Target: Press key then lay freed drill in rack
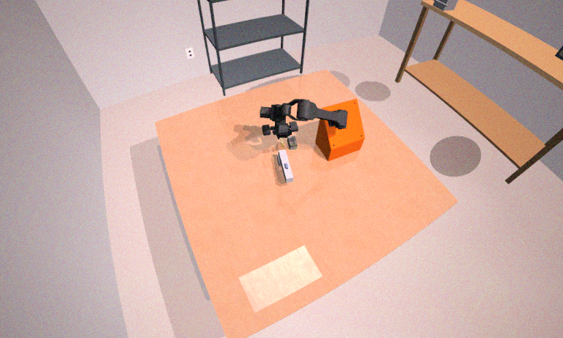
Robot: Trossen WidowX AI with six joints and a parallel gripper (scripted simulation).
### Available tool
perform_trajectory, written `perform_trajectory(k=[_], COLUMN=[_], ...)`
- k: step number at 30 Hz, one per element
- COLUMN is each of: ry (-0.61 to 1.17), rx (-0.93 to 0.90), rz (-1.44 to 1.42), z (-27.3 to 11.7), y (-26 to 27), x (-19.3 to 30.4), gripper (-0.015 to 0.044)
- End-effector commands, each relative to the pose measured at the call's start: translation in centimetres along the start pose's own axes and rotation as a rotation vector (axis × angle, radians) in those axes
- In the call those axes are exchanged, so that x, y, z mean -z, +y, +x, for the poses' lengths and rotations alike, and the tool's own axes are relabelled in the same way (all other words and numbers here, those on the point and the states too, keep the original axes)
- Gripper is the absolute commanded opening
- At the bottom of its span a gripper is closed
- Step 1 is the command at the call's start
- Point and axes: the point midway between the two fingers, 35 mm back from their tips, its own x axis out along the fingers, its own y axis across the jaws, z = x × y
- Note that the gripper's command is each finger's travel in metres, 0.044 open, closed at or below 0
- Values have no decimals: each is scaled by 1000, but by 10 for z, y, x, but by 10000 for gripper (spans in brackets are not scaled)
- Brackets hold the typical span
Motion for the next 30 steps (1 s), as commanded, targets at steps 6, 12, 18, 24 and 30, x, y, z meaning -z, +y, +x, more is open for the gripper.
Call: perform_trajectory(k=[6, 12, 18, 24, 30], ry=[5, 5, 5, 5, 5], rx=[5, 5, 5, 5, 5], rz=[-5, -5, -5, -5, -5], z=[-4, -6, -7, -8, -10], y=[-1, 0, 0, 0, 0], x=[0, 0, 0, 0, -1], gripper=[0, 0, 0, 0, 0])
